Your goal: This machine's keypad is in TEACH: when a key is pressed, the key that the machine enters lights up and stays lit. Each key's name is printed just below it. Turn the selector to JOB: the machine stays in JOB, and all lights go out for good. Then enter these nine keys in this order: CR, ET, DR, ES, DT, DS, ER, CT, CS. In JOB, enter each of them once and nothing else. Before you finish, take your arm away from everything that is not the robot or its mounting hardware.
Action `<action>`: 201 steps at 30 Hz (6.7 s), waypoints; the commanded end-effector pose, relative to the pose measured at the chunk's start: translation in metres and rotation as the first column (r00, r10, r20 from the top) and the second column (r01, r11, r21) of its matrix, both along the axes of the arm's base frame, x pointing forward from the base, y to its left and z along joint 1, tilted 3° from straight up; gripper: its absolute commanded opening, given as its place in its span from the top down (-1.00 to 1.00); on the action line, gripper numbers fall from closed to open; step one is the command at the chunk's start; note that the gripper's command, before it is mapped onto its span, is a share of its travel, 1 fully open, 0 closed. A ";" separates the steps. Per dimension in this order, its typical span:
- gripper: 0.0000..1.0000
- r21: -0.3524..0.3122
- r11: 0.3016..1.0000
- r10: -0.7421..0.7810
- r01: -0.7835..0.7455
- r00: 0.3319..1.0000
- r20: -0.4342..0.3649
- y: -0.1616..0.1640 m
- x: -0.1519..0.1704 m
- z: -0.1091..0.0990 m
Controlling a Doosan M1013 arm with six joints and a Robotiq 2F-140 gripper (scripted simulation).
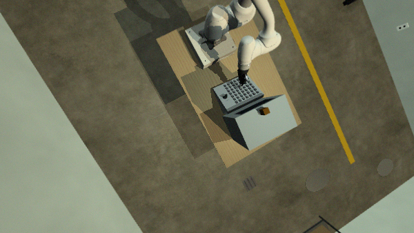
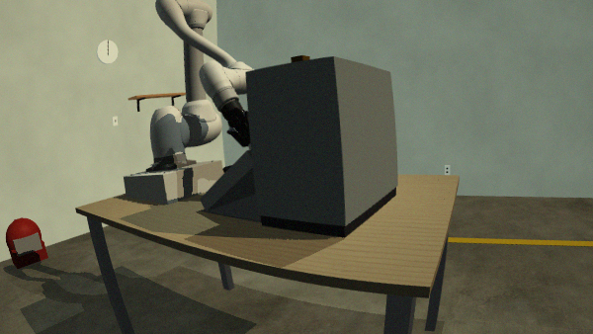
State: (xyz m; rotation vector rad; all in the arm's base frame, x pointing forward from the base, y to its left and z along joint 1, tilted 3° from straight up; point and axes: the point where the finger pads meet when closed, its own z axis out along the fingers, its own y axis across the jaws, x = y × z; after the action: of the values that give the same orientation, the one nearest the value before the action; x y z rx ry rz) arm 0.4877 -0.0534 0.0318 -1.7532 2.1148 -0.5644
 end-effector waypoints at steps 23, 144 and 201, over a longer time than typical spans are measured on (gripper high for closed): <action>1.00 0.000 1.000 0.000 0.000 1.000 0.000 0.000 0.002 -0.004; 1.00 0.000 1.000 0.000 0.000 1.000 0.000 -0.038 0.014 0.032; 1.00 0.000 1.000 0.000 0.000 1.000 0.000 -0.078 0.048 0.029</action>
State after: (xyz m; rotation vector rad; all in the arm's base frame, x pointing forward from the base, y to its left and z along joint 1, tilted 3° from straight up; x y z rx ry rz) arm 0.5354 -0.1317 0.0611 -1.7534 2.1149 -0.5639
